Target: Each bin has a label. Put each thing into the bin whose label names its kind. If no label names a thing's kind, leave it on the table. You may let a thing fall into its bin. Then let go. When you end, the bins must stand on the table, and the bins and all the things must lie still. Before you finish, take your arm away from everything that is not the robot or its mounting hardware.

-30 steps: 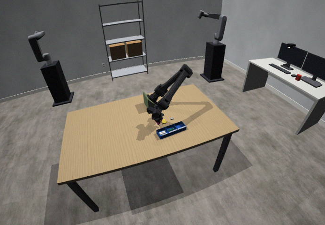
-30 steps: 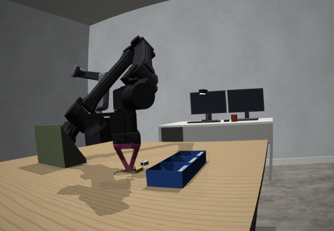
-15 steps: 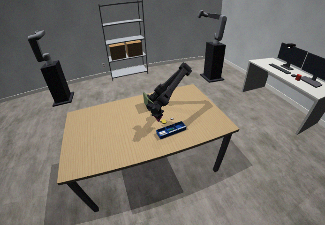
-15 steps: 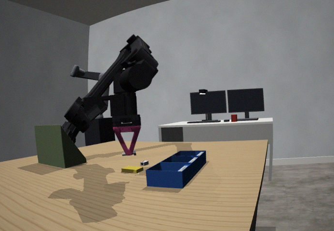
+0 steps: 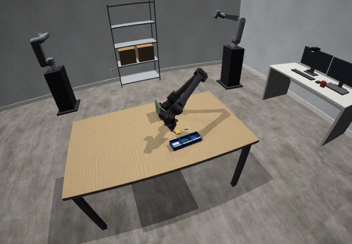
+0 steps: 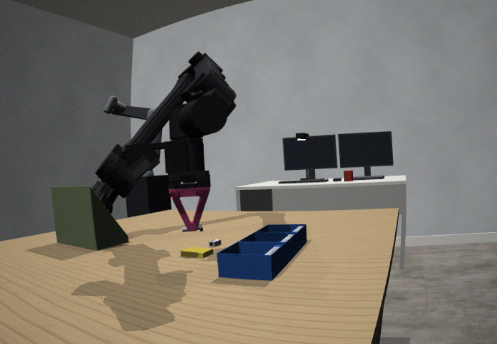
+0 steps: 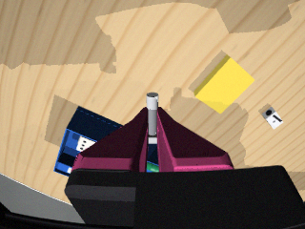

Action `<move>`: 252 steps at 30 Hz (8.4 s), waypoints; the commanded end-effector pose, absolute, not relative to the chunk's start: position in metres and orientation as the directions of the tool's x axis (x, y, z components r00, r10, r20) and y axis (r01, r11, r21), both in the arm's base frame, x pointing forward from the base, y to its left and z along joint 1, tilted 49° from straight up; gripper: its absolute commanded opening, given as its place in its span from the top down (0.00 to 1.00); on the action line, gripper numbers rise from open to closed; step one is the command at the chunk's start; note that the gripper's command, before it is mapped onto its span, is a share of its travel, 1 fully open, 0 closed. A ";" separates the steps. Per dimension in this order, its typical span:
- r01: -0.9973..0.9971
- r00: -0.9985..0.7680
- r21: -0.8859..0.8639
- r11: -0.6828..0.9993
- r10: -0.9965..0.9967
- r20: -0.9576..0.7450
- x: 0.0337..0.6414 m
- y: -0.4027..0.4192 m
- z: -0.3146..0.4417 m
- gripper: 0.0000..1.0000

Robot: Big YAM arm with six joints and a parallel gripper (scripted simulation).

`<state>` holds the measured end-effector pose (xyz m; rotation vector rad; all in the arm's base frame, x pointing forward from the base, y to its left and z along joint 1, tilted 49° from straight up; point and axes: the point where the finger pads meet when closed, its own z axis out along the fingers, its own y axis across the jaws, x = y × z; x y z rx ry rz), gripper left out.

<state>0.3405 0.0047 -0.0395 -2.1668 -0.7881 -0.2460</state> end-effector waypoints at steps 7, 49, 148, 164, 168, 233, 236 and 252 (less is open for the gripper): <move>0.629 0.774 -0.611 -0.481 0.467 0.428 0.344 0.006 -0.029 1.00; 0.624 0.777 -0.612 -0.485 0.464 0.425 0.346 0.006 -0.027 1.00; 0.990 -0.131 0.059 0.131 0.651 0.747 0.432 0.104 0.078 1.00; 0.988 -0.129 0.037 0.153 0.649 0.750 0.423 0.135 0.063 1.00; 0.988 -0.129 0.037 0.153 0.649 0.750 0.422 0.141 0.057 1.00; 0.986 -0.161 0.100 0.129 0.653 0.740 0.443 0.121 0.089 0.71; 0.986 -0.161 0.101 0.129 0.653 0.740 0.443 0.118 0.092 0.71; 0.988 -0.146 0.070 0.141 0.651 0.745 0.434 0.113 0.092 0.71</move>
